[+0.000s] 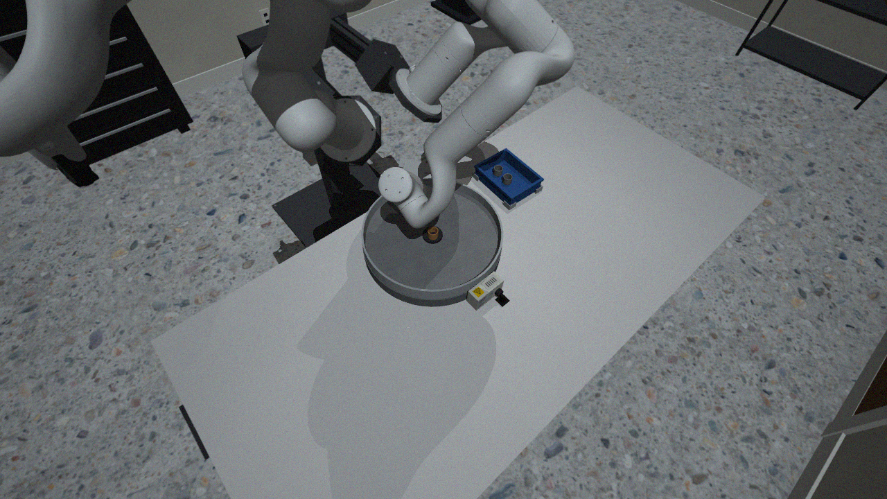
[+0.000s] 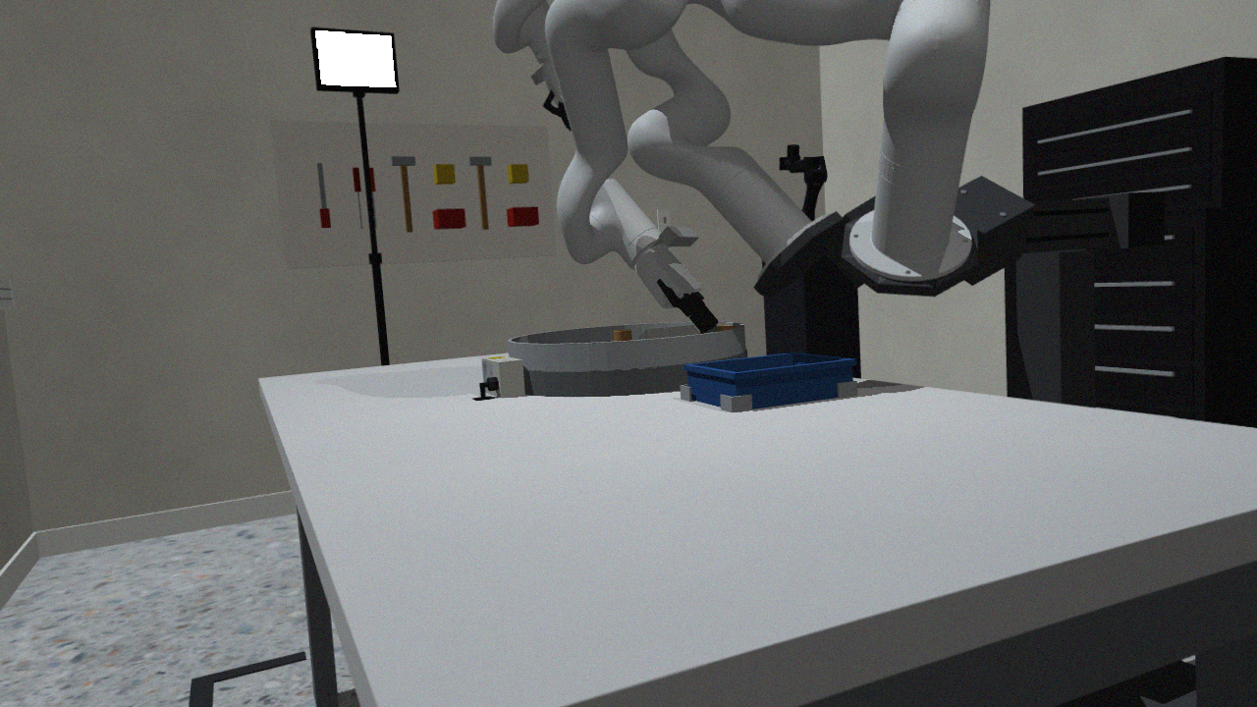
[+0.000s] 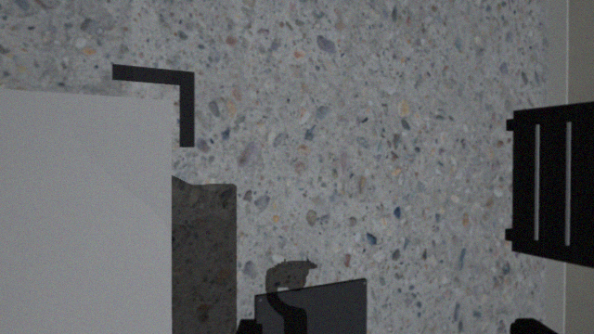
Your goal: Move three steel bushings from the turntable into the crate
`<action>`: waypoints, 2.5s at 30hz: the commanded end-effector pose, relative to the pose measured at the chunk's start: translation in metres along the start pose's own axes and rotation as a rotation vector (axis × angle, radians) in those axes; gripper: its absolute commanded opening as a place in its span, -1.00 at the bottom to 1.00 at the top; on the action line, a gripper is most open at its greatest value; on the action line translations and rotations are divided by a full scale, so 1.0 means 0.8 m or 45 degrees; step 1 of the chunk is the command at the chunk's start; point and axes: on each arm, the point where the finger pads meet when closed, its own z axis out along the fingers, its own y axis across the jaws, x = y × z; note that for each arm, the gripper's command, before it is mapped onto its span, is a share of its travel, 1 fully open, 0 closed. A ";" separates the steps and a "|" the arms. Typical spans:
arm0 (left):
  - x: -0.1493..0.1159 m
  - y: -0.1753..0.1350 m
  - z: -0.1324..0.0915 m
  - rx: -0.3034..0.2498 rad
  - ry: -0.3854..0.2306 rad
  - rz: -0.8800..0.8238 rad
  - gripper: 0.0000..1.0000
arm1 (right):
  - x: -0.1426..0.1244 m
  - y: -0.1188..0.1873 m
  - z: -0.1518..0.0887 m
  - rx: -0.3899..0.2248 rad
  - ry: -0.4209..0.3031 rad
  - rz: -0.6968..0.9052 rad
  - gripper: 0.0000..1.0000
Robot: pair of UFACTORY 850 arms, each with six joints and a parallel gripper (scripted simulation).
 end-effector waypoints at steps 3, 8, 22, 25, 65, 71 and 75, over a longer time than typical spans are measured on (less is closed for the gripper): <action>0.009 0.028 0.006 -0.001 -0.001 -0.001 -1.00 | 0.001 0.000 -0.001 0.000 0.002 0.000 1.00; 0.012 0.037 0.008 -0.001 -0.001 -0.001 -1.00 | 0.001 0.000 -0.001 0.000 0.002 0.000 1.00; 0.017 0.071 0.012 -0.001 -0.001 -0.001 -1.00 | 0.001 0.000 -0.001 0.000 0.002 0.000 1.00; 0.016 0.078 0.012 -0.001 -0.001 -0.001 -1.00 | 0.001 0.000 -0.001 0.000 0.002 0.000 1.00; -0.009 0.189 -0.011 -0.001 -0.001 -0.001 -1.00 | 0.001 0.000 -0.001 0.000 0.002 0.000 1.00; -0.011 0.194 -0.013 -0.001 -0.001 -0.001 -1.00 | 0.001 0.000 -0.001 0.000 0.002 0.000 1.00; -0.014 0.199 -0.016 -0.001 -0.001 -0.001 -1.00 | 0.001 0.000 -0.001 0.000 0.002 0.000 1.00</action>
